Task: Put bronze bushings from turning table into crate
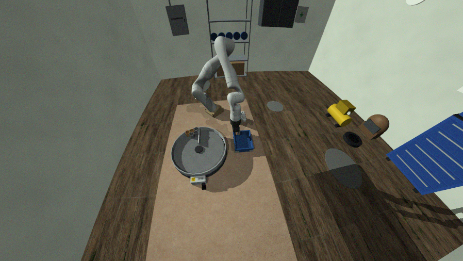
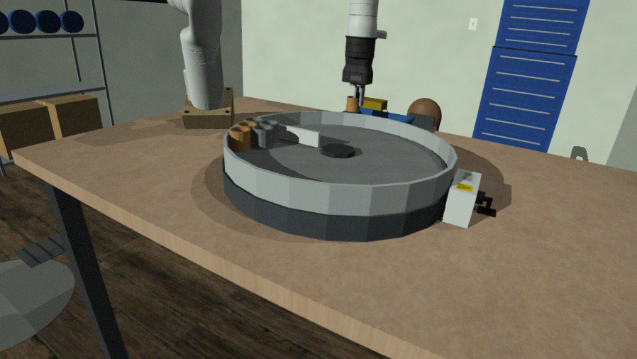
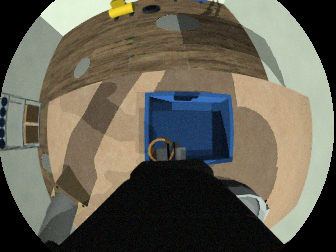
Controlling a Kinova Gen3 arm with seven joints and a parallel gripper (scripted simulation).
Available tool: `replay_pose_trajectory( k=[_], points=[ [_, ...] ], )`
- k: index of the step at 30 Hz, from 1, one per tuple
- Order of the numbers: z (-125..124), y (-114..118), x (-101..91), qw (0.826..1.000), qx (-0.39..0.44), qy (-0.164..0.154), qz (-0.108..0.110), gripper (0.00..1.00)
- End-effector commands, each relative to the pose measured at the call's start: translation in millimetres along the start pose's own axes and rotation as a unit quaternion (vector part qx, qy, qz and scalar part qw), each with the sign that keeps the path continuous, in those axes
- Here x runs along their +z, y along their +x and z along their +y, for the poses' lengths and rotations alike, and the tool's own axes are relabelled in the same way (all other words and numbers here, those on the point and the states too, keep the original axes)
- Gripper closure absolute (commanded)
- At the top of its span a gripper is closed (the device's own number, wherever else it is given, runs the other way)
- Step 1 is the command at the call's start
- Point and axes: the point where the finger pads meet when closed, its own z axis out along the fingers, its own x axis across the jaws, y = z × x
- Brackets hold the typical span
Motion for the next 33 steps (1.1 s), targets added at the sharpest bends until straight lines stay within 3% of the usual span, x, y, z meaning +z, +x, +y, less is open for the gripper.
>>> replay_pose_trajectory(
  k=[1, 33],
  points=[
    [0.5, 0.6, 0.2, 1.0, 0.001, 0.0, 0.0, 1.0],
    [0.4, 0.6, 17.1, 1.0, 0.001, 0.0, 0.0, 1.0]
  ],
)
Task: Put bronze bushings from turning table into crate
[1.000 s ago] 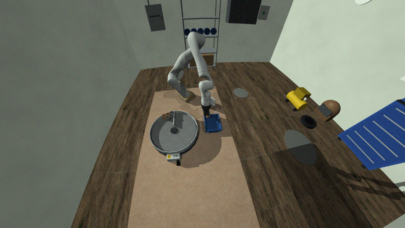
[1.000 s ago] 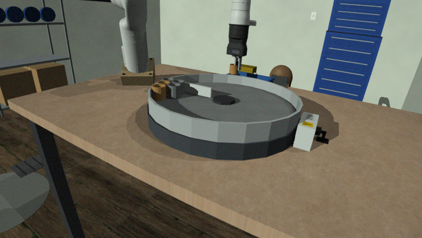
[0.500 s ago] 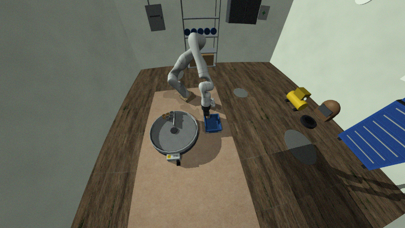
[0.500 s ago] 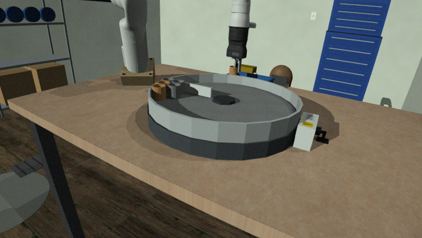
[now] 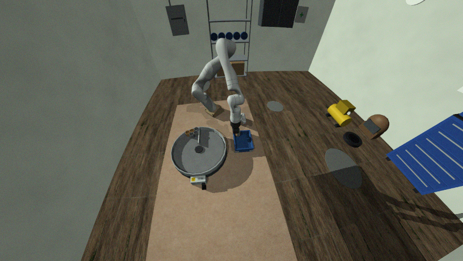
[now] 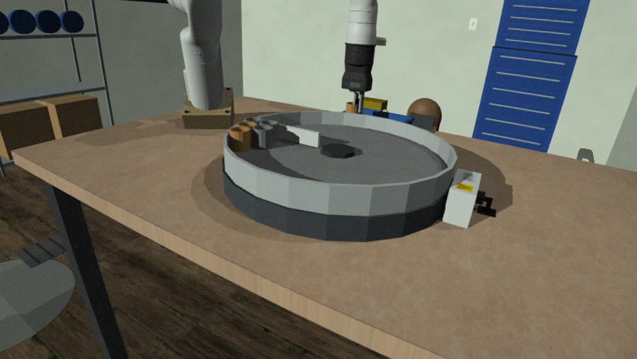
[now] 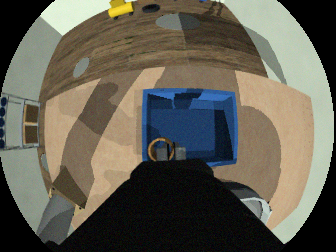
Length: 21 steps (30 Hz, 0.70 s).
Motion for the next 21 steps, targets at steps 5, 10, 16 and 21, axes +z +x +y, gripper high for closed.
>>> replay_pose_trajectory(
  k=[5, 10, 16, 21],
  points=[
    [0.0, 0.5, -0.2, 1.0, 0.0, 0.0, 0.0, 1.0],
    [0.1, 0.5, 8.4, 1.0, 0.0, 0.0, 0.0, 1.0],
    [0.1, 0.5, 8.4, 1.0, 0.0, 0.0, 0.0, 1.0],
    [0.1, 0.5, 8.4, 1.0, 0.0, 0.0, 0.0, 1.0]
  ],
)
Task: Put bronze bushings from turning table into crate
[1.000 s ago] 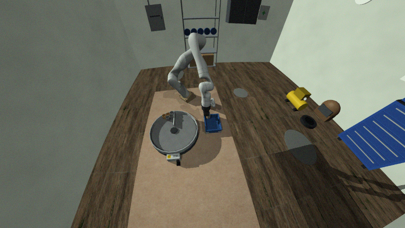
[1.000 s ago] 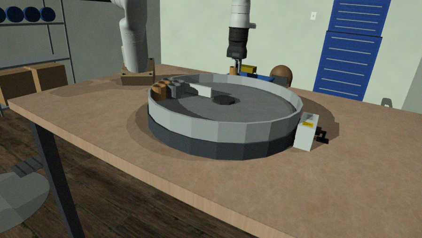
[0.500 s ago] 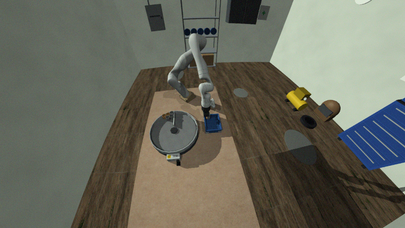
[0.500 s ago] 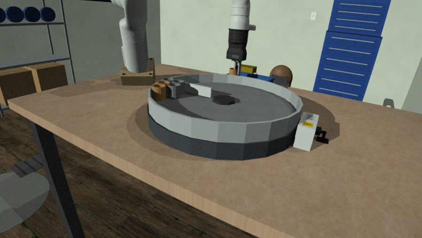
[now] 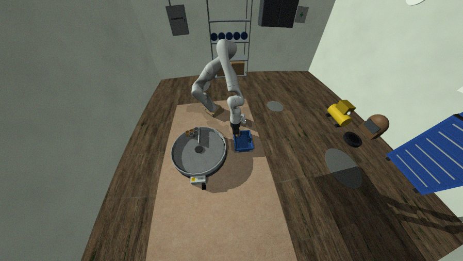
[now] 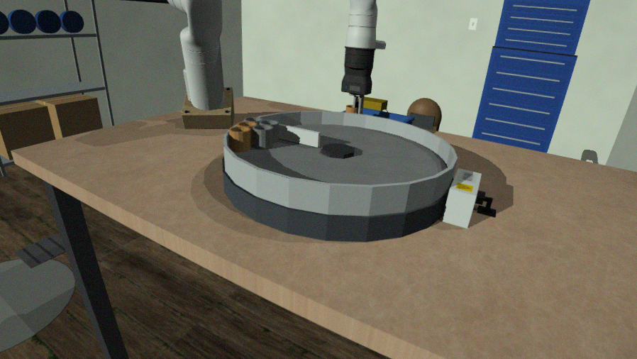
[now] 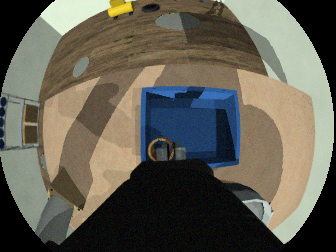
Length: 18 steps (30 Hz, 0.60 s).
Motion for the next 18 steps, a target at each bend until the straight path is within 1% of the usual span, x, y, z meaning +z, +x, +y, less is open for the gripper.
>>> replay_pose_trajectory(
  k=[1, 6, 18],
  points=[
    [-0.3, 0.3, -0.4, 1.0, 0.0, 0.001, 0.0, 1.0],
    [-0.3, 0.4, 8.1, 1.0, 0.0, 0.001, 0.0, 1.0],
    [-0.3, 0.4, 8.1, 1.0, 0.0, 0.001, 0.0, 1.0]
  ],
)
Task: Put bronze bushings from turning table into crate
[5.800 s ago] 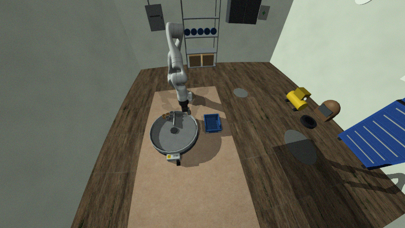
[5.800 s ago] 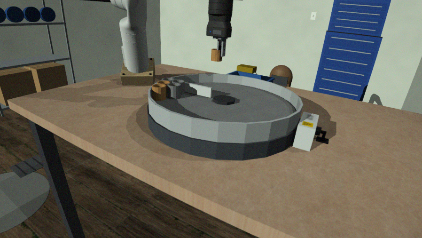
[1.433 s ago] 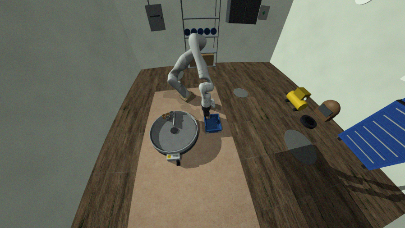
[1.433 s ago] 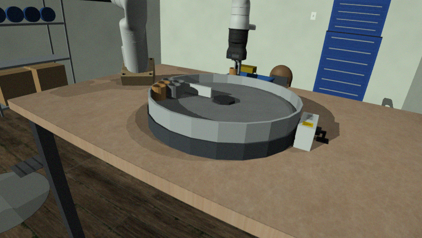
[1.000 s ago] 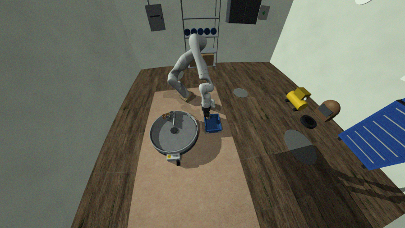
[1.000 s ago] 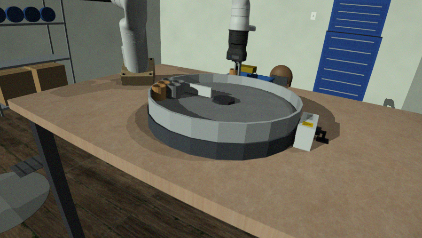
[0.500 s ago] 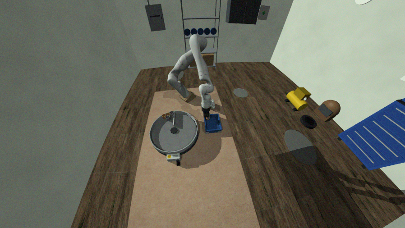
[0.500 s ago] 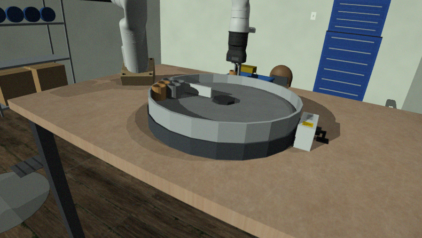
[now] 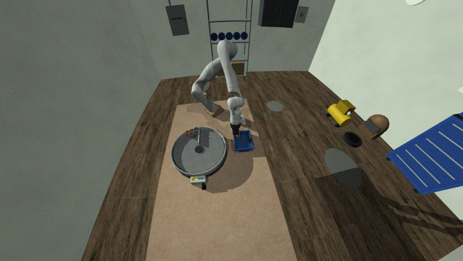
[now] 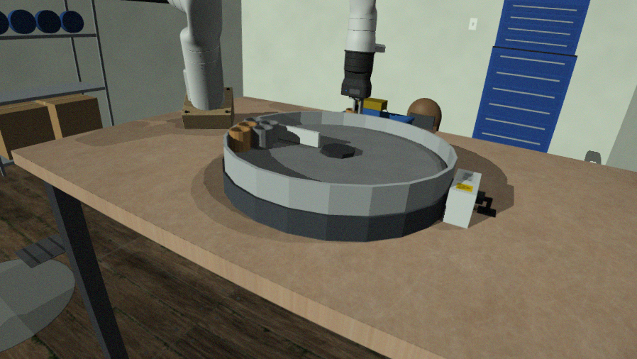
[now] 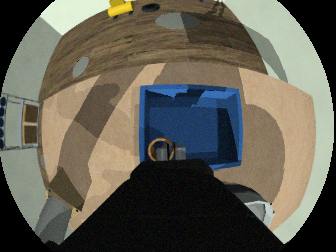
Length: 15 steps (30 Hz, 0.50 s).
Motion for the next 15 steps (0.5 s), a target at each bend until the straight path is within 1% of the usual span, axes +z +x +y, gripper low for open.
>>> replay_pose_trajectory(
  k=[1, 5, 15],
  points=[
    [-0.4, 0.3, 1.2, 1.0, 0.0, 0.001, 0.0, 1.0],
    [-0.3, 0.4, 8.1, 1.0, 0.0, 0.001, 0.0, 1.0],
    [-0.3, 0.4, 8.1, 1.0, 0.0, 0.001, 0.0, 1.0]
  ],
)
